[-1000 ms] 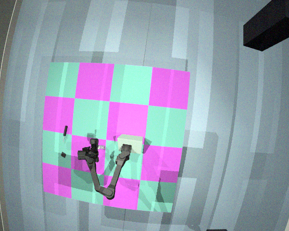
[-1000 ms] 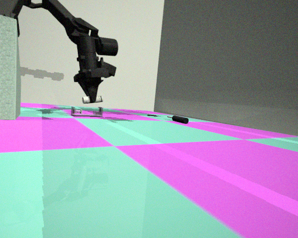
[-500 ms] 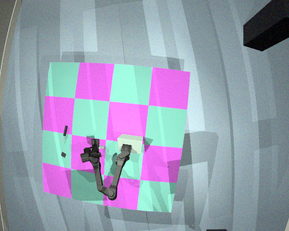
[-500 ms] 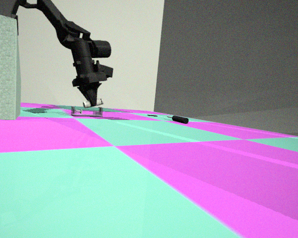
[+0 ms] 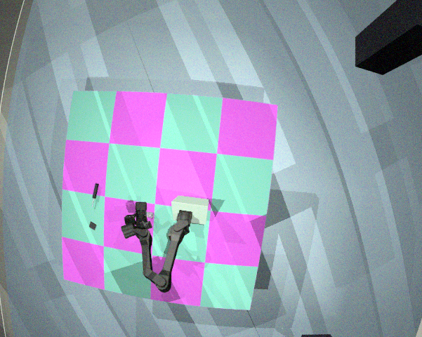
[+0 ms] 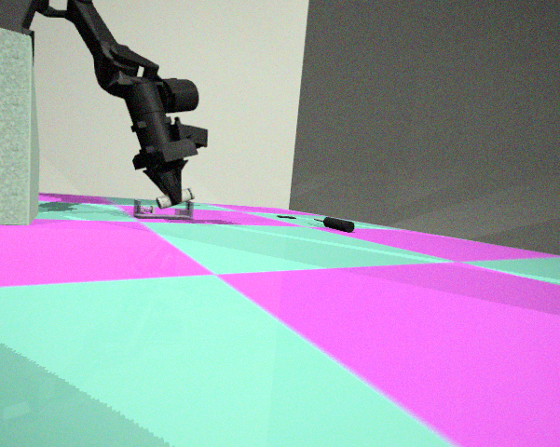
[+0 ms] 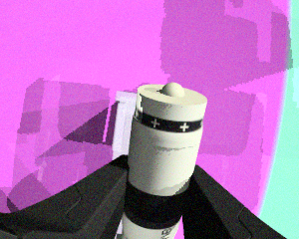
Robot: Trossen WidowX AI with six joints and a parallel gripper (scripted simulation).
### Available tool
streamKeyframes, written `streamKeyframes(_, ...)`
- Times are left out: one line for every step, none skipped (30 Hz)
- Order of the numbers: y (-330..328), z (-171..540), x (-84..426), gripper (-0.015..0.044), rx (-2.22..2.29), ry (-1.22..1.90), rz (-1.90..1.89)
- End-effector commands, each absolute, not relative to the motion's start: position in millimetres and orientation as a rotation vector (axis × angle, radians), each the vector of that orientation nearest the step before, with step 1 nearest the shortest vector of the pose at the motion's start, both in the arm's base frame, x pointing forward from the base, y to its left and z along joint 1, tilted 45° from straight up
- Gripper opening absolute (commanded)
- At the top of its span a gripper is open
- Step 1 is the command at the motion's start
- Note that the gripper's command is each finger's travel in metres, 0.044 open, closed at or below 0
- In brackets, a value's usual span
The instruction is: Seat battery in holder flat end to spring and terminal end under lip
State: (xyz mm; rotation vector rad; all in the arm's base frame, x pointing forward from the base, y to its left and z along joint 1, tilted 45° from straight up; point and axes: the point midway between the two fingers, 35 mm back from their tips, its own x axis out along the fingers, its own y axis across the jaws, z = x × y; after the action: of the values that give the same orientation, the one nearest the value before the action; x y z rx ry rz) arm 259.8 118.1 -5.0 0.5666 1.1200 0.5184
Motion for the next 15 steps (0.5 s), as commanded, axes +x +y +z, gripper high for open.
streamKeyframes(119.1,-8.1,257.0,0.0074,0.574,1.104,0.502)
streamKeyframes(119.4,-8.4,256.7,0.0074,0.575,1.099,0.499)
streamKeyframes(119.7,-8.7,256.5,0.0074,0.576,1.094,0.496)
streamKeyframes(120.0,-8.9,256.2,0.0074,0.577,1.089,0.493)
streamKeyframes(120.3,-9.2,255.9,0.0074,0.579,1.083,0.491)
streamKeyframes(120.5,-9.4,255.6,0.0074,0.58,1.078,0.488)
streamKeyframes(120.8,-9.5,255.3,0.0074,0.581,1.073,0.485)
streamKeyframes(121.1,-9.7,255.0,0.0074,0.583,1.067,0.482)
streamKeyframes(121.4,-9.8,254.6,0.0074,0.584,1.062,0.479)
streamKeyframes(121.6,-9.8,254.3,0.0074,0.586,1.057,0.476)
streamKeyframes(121.9,-9.9,253.9,0.0074,0.587,1.051,0.473)
streamKeyframes(122.2,-9.9,253.5,0.0074,0.589,1.046,0.47)
streamKeyframes(122.5,-9.9,253.1,0.0074,0.591,1.04,0.467)
streamKeyframes(122.7,-9.9,252.8,0.0074,0.593,1.035,0.464)
streamKeyframes(123.0,-9.8,252.4,0.0074,0.595,1.029,0.462)
